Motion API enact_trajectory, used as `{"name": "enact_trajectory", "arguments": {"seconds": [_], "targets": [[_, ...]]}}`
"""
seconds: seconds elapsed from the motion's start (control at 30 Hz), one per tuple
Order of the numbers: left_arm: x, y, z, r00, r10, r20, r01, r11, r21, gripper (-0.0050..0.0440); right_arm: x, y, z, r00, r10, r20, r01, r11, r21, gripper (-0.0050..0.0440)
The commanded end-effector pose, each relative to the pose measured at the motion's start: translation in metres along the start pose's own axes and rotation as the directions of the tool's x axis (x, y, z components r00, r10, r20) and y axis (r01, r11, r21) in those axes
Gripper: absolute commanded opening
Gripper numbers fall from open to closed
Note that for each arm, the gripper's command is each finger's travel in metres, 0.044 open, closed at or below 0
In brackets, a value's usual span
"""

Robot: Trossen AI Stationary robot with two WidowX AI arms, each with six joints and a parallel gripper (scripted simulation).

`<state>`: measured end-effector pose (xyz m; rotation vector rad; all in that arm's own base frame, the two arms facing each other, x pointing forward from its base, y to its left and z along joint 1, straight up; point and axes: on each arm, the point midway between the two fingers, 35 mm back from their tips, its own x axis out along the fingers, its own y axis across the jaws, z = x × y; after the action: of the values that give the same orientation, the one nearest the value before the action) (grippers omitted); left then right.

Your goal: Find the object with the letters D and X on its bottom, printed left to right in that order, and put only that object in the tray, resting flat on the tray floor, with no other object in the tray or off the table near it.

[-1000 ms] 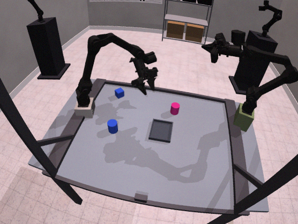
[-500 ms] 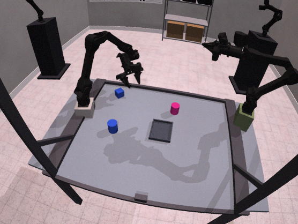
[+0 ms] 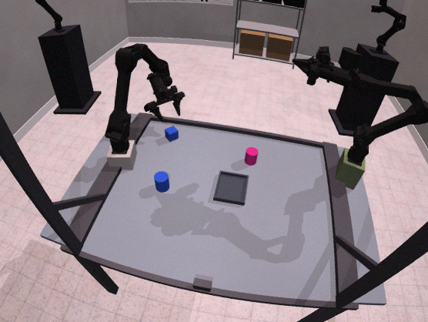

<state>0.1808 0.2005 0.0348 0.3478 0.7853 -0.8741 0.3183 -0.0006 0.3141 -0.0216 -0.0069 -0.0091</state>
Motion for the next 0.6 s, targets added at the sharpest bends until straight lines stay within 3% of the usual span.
{"name": "enact_trajectory", "arguments": {"seconds": [0.0, 0.47, 0.57], "targets": [[-0.0114, -0.0142, -0.0112, 1.000, -0.005, 0.028, 0.004, 0.998, 0.061, 0.0400, -0.0034, -0.0001, 0.0045, 0.999, 0.007, 0.035, -0.008, 1.000, 0.023, -0.0050], [-0.0128, -0.0165, -0.0118, 0.999, -0.002, 0.034, 0.000, 0.998, 0.069, 0.0400, -0.0025, 0.0004, 0.0088, 0.999, 0.008, 0.043, -0.009, 1.000, 0.022, -0.0050], [-0.0032, -0.0159, -0.0106, 0.999, -0.005, 0.040, 0.003, 0.998, 0.062, 0.0400, -0.0025, 0.0004, 0.0088, 0.999, 0.008, 0.043, -0.009, 1.000, 0.022, -0.0050]]}}
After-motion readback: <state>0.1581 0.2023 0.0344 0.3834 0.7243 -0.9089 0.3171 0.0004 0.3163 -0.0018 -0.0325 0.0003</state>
